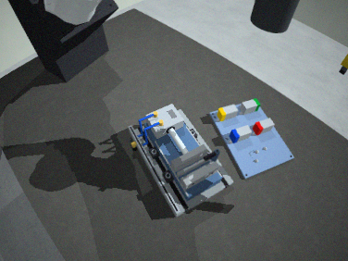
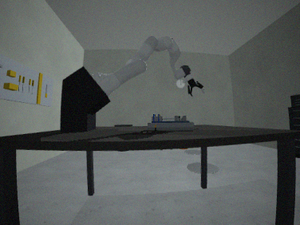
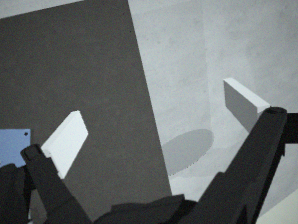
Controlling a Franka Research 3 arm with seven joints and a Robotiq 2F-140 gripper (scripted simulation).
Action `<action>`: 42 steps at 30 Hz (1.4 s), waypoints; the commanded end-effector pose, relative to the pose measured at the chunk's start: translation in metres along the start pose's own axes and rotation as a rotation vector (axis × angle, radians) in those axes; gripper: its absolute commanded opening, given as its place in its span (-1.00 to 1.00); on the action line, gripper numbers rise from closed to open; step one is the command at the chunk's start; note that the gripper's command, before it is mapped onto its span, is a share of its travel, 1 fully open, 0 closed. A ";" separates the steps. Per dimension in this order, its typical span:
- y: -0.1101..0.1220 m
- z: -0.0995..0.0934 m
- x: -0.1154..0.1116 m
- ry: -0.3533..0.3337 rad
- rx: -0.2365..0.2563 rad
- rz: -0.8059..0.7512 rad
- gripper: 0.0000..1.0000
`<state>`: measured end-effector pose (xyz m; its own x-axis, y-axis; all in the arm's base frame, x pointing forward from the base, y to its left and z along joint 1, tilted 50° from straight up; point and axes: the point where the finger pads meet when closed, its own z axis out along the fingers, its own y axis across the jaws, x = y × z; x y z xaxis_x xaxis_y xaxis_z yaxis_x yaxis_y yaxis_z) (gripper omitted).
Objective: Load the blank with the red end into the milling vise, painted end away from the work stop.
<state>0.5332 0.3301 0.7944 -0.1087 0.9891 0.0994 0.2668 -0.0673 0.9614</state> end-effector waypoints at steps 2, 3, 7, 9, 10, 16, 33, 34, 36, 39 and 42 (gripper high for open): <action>-0.002 0.000 -0.003 -0.008 0.012 0.002 1.00; -0.008 -0.002 -0.003 -0.003 0.037 0.034 1.00; -0.034 -0.012 -0.013 -0.008 0.171 0.160 1.00; -0.034 -0.012 -0.013 -0.008 0.171 0.160 1.00; -0.034 -0.012 -0.013 -0.008 0.171 0.160 1.00; -0.034 -0.012 -0.013 -0.008 0.171 0.160 1.00; -0.065 -0.025 -0.022 -0.011 0.329 0.308 1.00; -0.065 -0.025 -0.022 -0.011 0.329 0.308 1.00; -0.065 -0.025 -0.022 -0.011 0.329 0.308 1.00; -0.085 -0.032 -0.029 -0.013 0.404 0.376 1.00; -0.099 -0.038 -0.034 -0.018 0.459 0.431 1.00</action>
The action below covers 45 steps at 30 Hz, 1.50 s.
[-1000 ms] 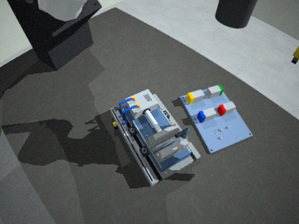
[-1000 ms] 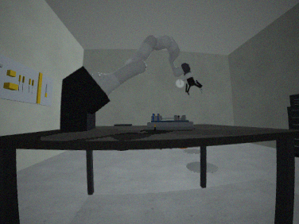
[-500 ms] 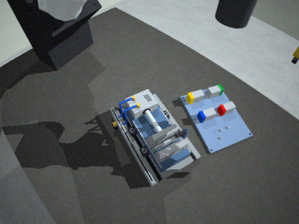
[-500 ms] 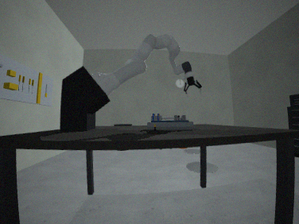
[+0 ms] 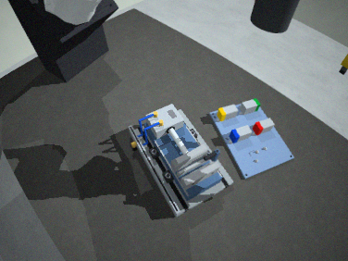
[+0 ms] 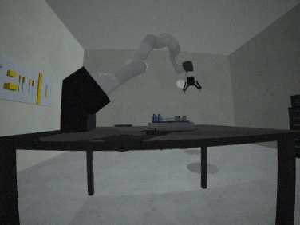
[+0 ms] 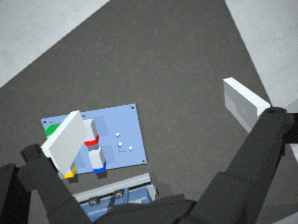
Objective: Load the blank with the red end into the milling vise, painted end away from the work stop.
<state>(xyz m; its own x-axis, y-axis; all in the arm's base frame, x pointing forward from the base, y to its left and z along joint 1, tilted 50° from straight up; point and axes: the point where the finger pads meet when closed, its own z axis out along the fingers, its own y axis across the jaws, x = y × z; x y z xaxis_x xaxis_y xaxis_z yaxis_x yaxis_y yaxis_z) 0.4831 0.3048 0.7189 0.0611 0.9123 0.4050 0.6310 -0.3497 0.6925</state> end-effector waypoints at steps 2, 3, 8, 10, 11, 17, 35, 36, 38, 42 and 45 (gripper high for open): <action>-0.013 0.000 -0.012 -0.011 0.056 0.071 1.00; -0.013 0.000 -0.012 -0.011 0.056 0.071 1.00; -0.013 0.000 -0.012 -0.011 0.056 0.071 1.00; -0.013 0.000 -0.012 -0.011 0.056 0.071 1.00; -0.013 0.000 -0.012 -0.011 0.056 0.071 1.00; -0.049 0.000 -0.042 -0.011 0.056 0.071 1.00; -0.089 0.001 -0.075 -0.011 0.056 0.071 1.00; -0.089 0.001 -0.075 -0.011 0.056 0.071 1.00; -0.089 0.001 -0.075 -0.011 0.056 0.071 1.00; -0.089 0.001 -0.075 -0.011 0.056 0.071 1.00; -0.089 0.001 -0.075 -0.011 0.056 0.071 1.00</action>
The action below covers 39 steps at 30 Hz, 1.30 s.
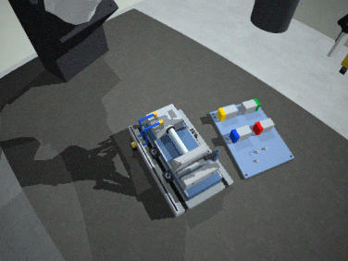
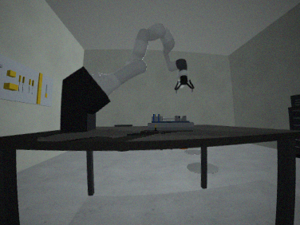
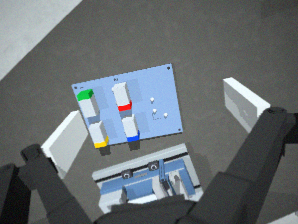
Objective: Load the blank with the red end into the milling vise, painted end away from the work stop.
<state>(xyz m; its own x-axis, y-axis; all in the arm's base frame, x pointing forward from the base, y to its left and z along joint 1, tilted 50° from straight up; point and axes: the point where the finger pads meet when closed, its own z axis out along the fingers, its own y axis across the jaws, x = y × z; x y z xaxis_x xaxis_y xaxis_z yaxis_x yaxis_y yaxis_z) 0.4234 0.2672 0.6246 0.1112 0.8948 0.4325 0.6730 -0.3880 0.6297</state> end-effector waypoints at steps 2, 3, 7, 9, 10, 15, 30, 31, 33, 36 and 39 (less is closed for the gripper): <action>-0.015 0.001 -0.014 0.003 -0.003 0.005 1.00; -0.022 0.002 -0.020 0.004 -0.004 0.008 1.00; -0.036 0.003 -0.034 0.006 -0.006 0.013 1.00; -0.036 0.003 -0.034 0.006 -0.006 0.013 1.00; -0.036 0.003 -0.034 0.006 -0.006 0.013 1.00; -0.036 0.003 -0.034 0.006 -0.006 0.013 1.00; -0.073 0.006 -0.069 0.006 -0.006 0.013 1.00; -0.073 0.006 -0.069 0.006 -0.006 0.013 1.00; -0.073 0.006 -0.069 0.006 -0.006 0.013 1.00; -0.091 0.008 -0.086 0.004 -0.004 0.007 1.00; -0.117 0.009 -0.110 0.006 -0.006 0.013 1.00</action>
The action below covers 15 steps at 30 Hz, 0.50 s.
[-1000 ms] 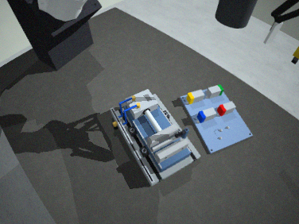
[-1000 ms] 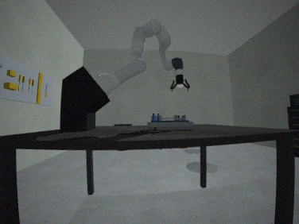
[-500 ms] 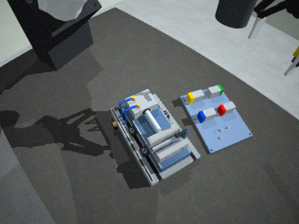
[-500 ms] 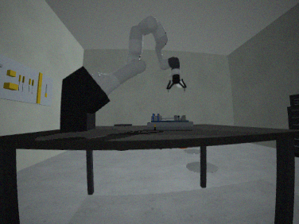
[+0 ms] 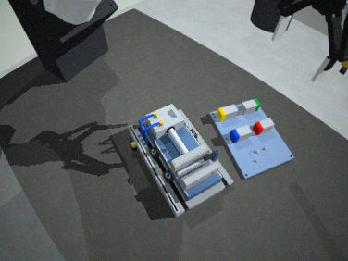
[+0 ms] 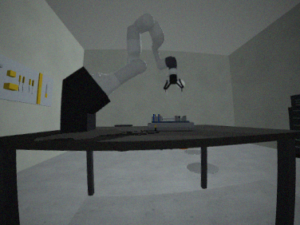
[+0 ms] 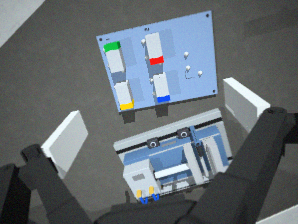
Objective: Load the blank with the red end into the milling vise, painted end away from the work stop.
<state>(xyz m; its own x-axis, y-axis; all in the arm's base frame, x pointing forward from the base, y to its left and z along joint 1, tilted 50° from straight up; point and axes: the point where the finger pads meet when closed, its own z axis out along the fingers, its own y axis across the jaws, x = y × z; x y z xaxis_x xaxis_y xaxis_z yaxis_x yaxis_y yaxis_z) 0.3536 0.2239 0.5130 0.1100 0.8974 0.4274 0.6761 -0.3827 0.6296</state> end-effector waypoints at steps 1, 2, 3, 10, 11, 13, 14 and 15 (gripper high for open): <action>-0.017 -0.002 -0.015 0.009 -0.010 0.018 1.00; -0.017 -0.002 -0.015 0.009 -0.010 0.018 1.00; -0.017 -0.002 -0.015 0.009 -0.010 0.018 1.00; -0.017 -0.002 -0.015 0.009 -0.010 0.018 1.00; -0.017 -0.002 -0.015 0.009 -0.010 0.018 1.00; -0.022 -0.001 -0.021 0.007 -0.008 0.009 1.00; -0.028 -0.001 -0.026 0.007 -0.008 0.012 1.00; -0.033 -0.001 -0.031 0.008 -0.009 0.014 1.00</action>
<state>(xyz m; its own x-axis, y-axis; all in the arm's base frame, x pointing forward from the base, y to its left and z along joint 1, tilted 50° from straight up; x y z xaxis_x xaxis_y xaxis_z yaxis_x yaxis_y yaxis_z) 0.3351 0.2125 0.4887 0.1099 0.8938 0.4348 0.6700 -0.3897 0.6318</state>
